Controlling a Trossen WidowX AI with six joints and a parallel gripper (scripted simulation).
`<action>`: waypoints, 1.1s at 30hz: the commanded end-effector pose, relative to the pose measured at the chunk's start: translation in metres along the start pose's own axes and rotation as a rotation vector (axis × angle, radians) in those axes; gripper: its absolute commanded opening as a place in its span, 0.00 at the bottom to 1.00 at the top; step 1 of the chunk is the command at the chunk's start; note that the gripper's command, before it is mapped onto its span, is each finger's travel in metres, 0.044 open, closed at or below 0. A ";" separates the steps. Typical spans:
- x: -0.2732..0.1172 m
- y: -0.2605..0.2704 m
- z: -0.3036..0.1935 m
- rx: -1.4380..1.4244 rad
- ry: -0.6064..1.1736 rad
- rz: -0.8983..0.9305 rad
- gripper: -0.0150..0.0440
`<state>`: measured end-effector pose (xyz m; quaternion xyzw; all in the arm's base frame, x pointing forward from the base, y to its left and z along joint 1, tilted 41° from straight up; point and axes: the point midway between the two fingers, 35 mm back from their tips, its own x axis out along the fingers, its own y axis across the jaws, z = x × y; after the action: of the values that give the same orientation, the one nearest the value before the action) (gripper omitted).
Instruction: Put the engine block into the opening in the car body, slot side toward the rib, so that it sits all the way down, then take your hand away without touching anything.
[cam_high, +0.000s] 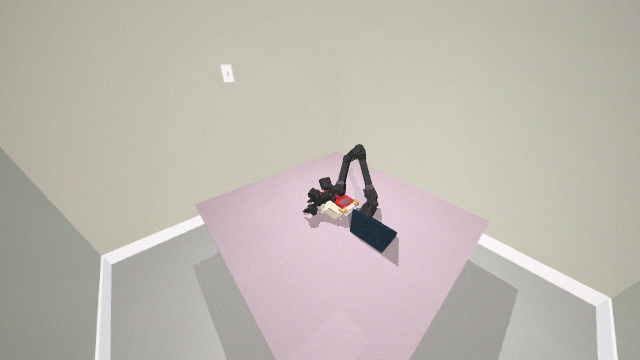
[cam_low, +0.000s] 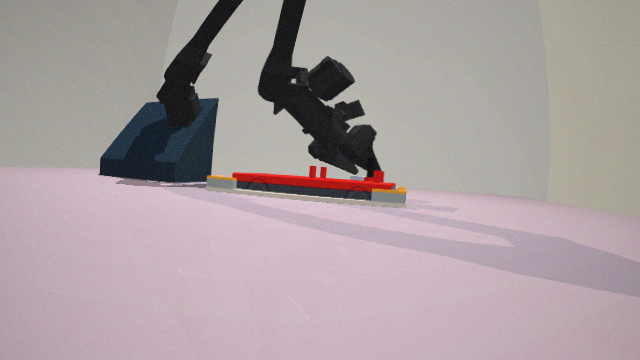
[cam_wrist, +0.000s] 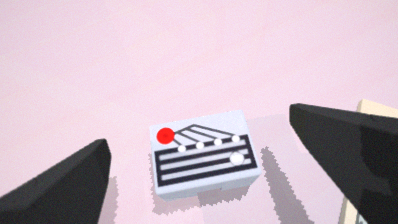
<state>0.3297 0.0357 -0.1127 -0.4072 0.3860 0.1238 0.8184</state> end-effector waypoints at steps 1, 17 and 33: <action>-0.017 0.001 -0.002 0.001 0.011 0.002 1.00; -0.022 0.000 0.003 0.000 0.001 0.001 1.00; -0.005 0.009 0.003 -0.163 0.106 0.056 1.00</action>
<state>0.3172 0.0417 -0.1070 -0.4416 0.4149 0.1445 0.7823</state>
